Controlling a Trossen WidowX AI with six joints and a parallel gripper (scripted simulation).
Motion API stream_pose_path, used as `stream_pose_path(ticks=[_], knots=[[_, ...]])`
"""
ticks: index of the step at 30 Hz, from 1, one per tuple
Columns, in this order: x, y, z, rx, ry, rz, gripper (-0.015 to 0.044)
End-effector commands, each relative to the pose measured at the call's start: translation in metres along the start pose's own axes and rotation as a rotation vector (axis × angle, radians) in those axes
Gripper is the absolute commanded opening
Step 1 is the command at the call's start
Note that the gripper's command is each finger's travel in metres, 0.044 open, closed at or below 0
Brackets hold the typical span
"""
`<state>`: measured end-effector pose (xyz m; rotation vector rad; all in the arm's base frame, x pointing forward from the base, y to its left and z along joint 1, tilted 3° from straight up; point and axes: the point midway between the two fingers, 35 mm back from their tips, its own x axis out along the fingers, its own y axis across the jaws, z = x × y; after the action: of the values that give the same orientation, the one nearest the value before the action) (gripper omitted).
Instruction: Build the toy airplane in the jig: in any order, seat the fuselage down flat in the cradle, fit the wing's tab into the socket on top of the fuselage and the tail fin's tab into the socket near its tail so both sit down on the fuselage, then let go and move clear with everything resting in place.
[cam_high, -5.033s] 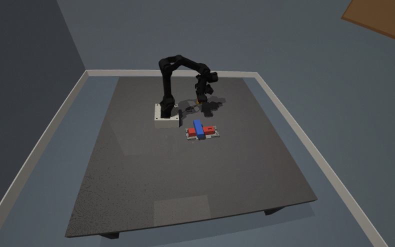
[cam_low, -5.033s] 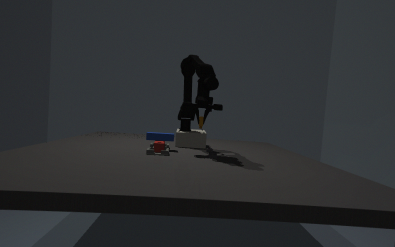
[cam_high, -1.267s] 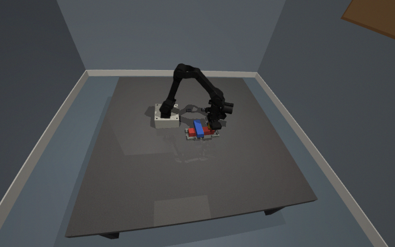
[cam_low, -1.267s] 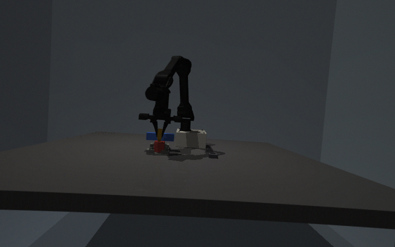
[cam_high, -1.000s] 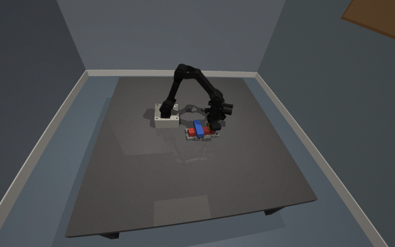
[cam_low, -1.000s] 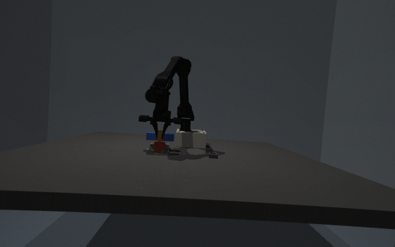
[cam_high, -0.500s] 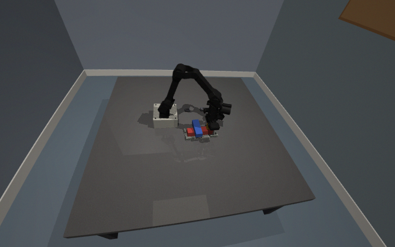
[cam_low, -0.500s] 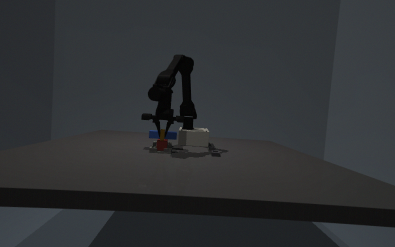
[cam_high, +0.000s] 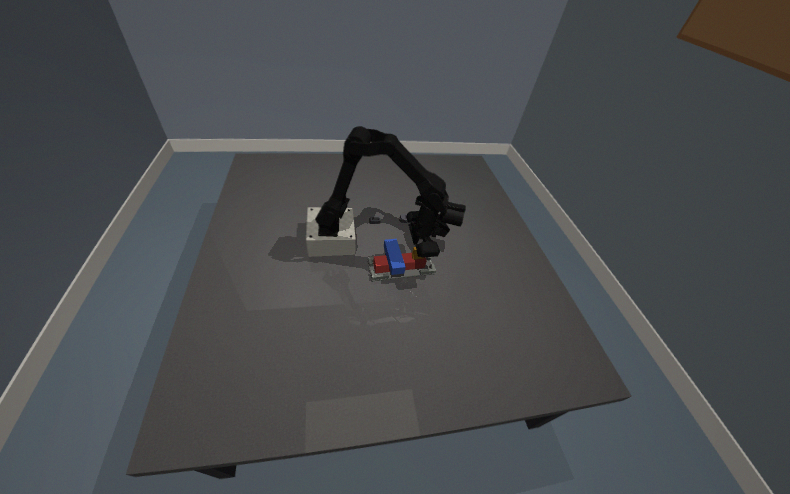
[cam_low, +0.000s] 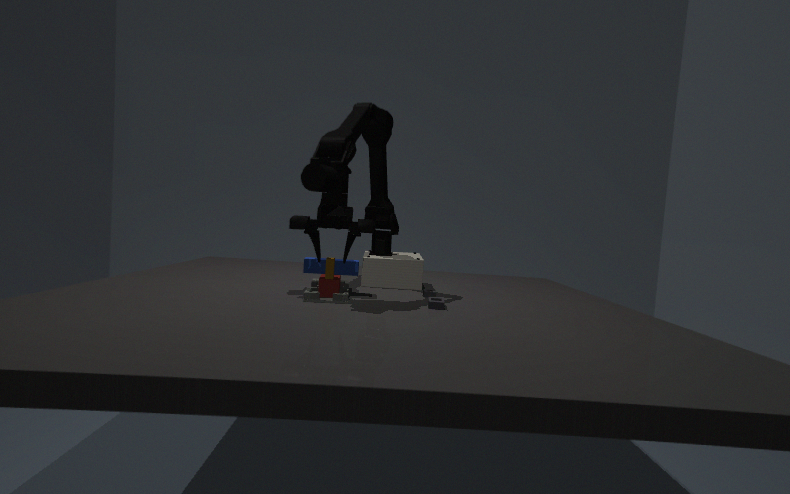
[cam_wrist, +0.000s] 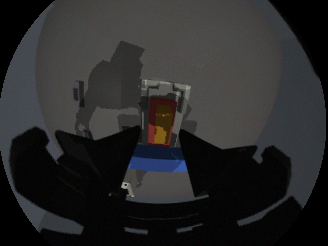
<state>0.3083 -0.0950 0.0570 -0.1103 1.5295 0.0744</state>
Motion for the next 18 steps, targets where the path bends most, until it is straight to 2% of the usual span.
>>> stream_pose_path(ticks=[1, 3, 18], knots=[[-0.058, -0.002, 0.003, -0.002, -0.036, -0.011, 0.026], [-0.071, -0.001, 0.001, -0.002, -0.036, -0.01, 0.026], [-0.071, -0.004, 0.003, -0.002, -0.036, -0.01, 0.026]])
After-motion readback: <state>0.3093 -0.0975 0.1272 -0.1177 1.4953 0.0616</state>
